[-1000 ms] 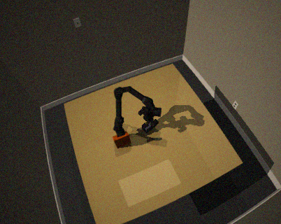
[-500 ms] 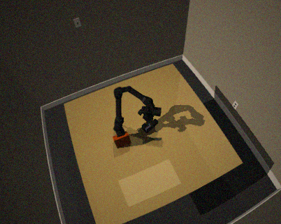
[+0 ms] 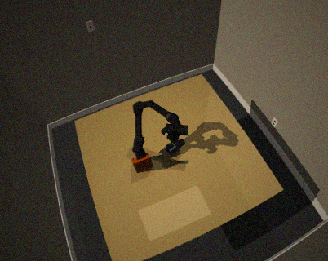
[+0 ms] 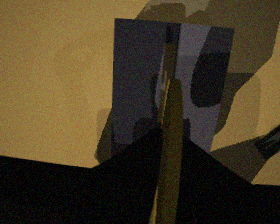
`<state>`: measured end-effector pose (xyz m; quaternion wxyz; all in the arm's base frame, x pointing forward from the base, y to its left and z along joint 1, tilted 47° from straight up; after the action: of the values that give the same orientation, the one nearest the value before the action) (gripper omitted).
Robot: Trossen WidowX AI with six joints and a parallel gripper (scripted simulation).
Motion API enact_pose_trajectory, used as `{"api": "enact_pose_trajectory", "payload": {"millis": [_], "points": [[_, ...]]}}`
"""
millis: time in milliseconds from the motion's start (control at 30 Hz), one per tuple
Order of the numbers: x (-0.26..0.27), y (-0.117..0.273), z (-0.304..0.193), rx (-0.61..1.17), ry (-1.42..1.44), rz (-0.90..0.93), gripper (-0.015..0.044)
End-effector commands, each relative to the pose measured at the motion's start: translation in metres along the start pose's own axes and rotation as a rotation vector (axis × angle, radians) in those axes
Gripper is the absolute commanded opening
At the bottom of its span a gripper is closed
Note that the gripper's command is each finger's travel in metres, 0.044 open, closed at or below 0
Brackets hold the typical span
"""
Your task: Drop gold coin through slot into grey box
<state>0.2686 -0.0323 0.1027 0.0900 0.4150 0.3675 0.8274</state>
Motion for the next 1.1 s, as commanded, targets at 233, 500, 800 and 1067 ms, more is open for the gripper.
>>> {"api": "enact_pose_trajectory", "payload": {"millis": [233,500,800,1067], "points": [[0.001,-0.008,-0.001,-0.003,-0.014,0.002,0.0000],[0.001,-0.013,-0.001,-0.003,-0.012,0.003,0.0000],[0.001,-0.015,0.000,-0.002,-0.004,-0.002,0.0053],[0.001,-0.015,0.000,-0.002,-0.004,-0.002,0.0161]]}}
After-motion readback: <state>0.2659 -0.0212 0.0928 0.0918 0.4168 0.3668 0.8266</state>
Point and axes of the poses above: the point midway between the two fingers, 35 mm back from their tips, its own y axis back along the fingers, its own x axis across the jaws, z = x × y, the point moved 10 cm from there along y, back along the fingers, and after that the axes turned 12 degrees about y, right-handed, at the moved point
